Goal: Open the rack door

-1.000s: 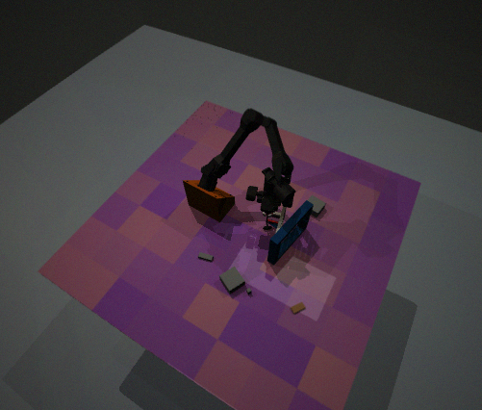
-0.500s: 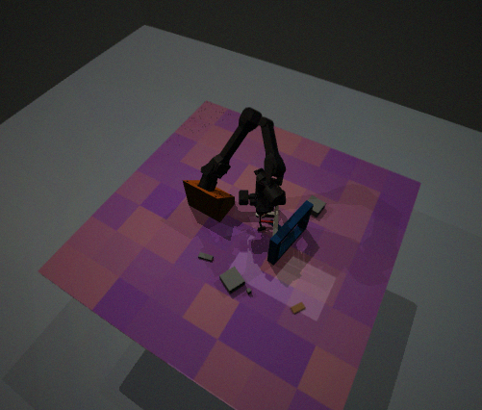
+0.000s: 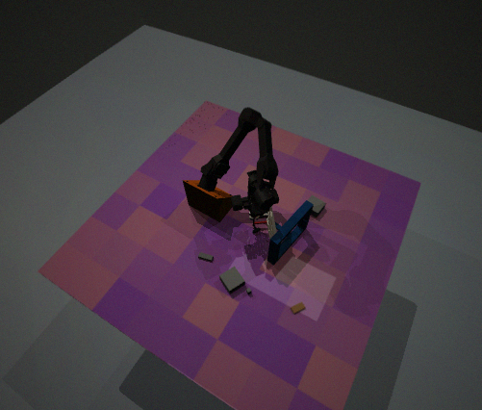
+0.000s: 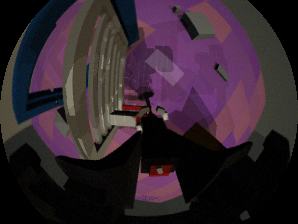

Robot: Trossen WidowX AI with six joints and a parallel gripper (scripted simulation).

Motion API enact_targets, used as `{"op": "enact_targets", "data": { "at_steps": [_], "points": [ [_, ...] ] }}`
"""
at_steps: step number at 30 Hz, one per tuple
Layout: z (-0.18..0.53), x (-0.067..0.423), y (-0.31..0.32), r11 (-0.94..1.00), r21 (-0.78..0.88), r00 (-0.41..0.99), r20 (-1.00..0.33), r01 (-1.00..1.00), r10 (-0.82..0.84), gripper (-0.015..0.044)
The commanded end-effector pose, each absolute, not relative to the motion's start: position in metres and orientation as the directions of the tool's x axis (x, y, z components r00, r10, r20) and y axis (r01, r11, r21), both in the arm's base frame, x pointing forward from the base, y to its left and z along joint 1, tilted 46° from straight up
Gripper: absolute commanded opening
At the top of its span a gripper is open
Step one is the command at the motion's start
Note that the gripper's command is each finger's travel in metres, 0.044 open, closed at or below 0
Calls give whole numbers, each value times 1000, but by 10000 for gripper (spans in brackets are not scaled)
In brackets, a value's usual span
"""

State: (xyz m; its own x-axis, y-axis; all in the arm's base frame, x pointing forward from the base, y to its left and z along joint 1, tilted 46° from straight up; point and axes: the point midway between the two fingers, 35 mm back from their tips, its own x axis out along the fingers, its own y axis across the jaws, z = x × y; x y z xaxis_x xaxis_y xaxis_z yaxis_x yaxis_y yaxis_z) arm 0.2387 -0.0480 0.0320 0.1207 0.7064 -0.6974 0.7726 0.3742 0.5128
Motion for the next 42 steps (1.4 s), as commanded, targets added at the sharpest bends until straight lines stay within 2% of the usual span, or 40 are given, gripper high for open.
{"op": "enact_targets", "data": {
  "at_steps": [1,42],
  "points": [
    [29,238,-51,412,554,131,-696,723,706,26],
    [-36,206,-109,667,712,130,-699,221,703,26]
  ]
}}
